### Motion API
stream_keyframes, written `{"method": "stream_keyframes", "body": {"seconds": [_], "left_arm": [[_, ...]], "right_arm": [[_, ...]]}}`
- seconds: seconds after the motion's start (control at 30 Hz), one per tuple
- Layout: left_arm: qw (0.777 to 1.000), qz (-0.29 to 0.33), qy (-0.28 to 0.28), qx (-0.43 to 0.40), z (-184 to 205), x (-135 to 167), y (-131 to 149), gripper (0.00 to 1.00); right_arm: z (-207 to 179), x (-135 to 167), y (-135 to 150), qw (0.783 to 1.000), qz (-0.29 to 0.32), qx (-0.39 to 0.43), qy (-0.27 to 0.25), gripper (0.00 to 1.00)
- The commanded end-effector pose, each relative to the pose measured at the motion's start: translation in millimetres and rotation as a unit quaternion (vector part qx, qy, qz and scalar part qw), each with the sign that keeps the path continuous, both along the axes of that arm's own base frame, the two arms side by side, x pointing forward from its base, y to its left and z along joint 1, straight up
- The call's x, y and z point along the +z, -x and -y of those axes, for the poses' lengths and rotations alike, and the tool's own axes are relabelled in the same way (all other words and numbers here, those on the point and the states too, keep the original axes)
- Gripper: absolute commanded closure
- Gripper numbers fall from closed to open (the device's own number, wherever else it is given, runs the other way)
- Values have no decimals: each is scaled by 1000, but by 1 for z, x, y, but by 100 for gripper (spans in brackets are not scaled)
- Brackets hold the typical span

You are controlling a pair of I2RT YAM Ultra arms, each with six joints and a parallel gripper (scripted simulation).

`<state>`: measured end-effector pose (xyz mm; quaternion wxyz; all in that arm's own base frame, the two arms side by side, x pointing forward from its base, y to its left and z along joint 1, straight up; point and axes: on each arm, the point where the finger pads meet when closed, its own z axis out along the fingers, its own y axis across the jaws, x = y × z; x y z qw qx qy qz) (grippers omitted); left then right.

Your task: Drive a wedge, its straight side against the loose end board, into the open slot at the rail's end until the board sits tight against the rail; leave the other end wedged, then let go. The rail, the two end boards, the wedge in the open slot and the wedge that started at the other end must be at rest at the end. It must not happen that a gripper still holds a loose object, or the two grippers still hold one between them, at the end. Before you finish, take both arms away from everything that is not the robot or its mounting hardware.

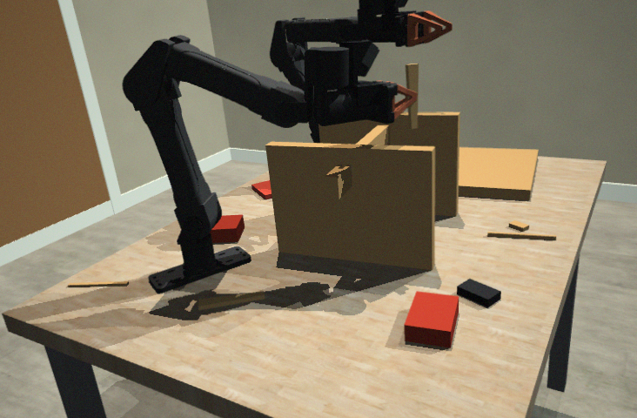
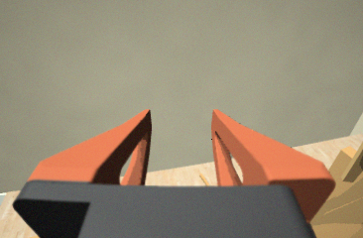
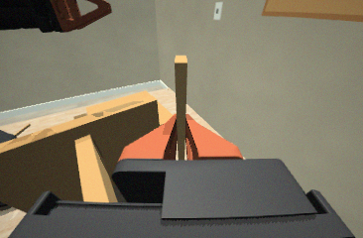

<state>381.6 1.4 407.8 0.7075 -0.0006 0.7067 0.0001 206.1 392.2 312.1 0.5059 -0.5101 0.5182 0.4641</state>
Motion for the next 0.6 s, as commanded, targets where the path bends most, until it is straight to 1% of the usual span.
{"method": "stream_keyframes", "body": {"seconds": [0.0, 0.07, 0.1, 0.2, 0.23, 0.27, 0.3, 0.33, 0.43, 0.47, 0.53, 0.57], "left_arm": [[1000, 29, -3, -2, 3, 23, 3, 60], [1000, 29, -3, -2, 3, 23, 3, 60], [1000, 29, -3, -2, 3, 23, 3, 60], [1000, 29, -3, -2, 3, 23, 3, 60], [1000, 29, -3, -2, 3, 23, 3, 60], [1000, 29, -3, -2, 3, 23, 3, 60], [1000, 29, -3, -2, 3, 23, 3, 60], [1000, 29, -3, -2, 3, 23, 3, 60], [1000, 29, -3, -2, 3, 23, 3, 60], [1000, 29, -3, -2, 3, 23, 3, 60], [1000, 29, -3, -2, 3, 23, 3, 60], [1000, 29, -3, -2, 3, 23, 3, 60]], "right_arm": [[-12, 20, 25, 995, 46, 39, -83, 97], [-12, 20, 25, 995, 46, 39, -83, 97], [-13, 23, 31, 993, 53, 46, -93, 97], [-13, 15, 50, 990, 56, 76, -103, 97], [-14, 8, 59, 990, 38, 109, -83, 97], [-14, -8, 74, 987, 13, 146, -59, 97], [-12, -17, 83, 985, 2, 165, -49, 97], [-11, -20, 90, 982, -3, 182, -46, 97], [-3, -14, 108, 974, -1, 222, -51, 97], [2, -2, 114, 971, 13, 230, -63, 97], [2, -15, 118, 969, -2, 240, -50, 97], [5, -12, 122, 968, 2, 246, -53, 97]]}}
